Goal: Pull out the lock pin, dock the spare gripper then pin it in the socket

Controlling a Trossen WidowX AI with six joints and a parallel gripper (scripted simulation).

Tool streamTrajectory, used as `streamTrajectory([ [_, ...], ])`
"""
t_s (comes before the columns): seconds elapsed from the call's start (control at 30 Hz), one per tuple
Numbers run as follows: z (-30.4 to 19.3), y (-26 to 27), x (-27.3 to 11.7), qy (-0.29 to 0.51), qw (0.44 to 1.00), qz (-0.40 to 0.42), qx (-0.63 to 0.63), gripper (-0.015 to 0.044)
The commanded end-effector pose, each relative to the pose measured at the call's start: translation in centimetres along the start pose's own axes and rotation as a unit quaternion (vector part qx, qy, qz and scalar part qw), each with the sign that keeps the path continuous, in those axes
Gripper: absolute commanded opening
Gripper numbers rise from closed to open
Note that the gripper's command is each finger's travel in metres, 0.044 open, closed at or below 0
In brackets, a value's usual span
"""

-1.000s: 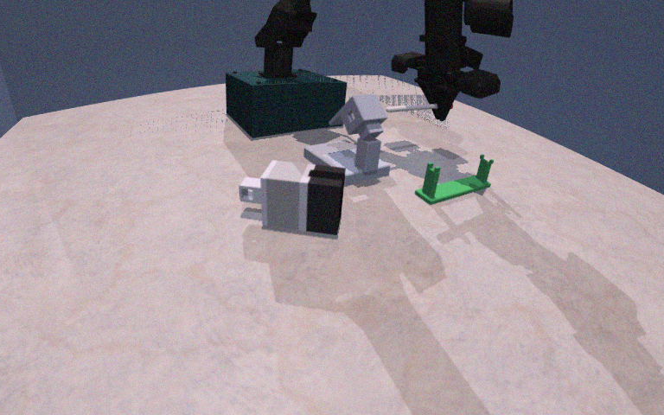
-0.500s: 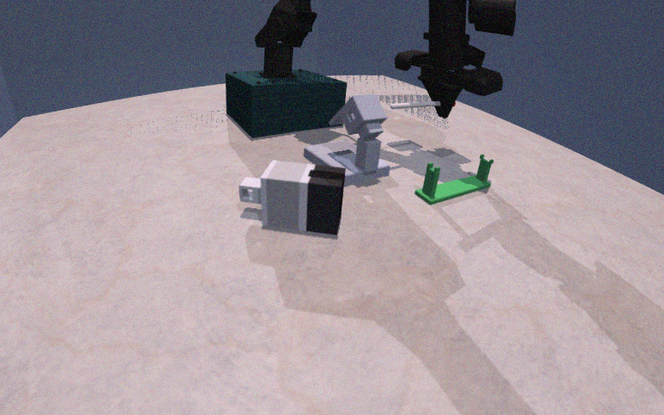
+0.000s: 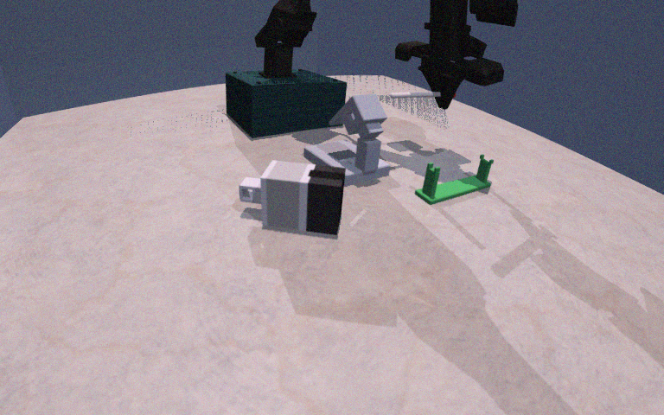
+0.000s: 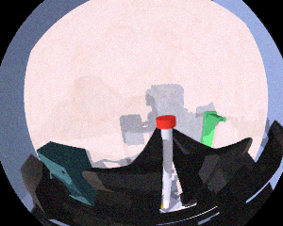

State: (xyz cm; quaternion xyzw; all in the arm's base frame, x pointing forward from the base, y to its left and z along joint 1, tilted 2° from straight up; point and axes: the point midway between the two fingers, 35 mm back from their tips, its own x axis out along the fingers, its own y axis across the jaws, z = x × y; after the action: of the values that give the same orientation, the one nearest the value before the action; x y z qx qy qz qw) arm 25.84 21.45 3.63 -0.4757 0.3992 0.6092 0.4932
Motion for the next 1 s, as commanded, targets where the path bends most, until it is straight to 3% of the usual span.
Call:
streamTrajectory([
  [0.0, 0.0, 0.0, 0.1, 0.000, 1.000, 0.001, 0.000, 0.0000],
  [0.97, 2.2, -8.0, -0.8, -0.002, 1.000, -0.008, 0.025, 0.0000],
])
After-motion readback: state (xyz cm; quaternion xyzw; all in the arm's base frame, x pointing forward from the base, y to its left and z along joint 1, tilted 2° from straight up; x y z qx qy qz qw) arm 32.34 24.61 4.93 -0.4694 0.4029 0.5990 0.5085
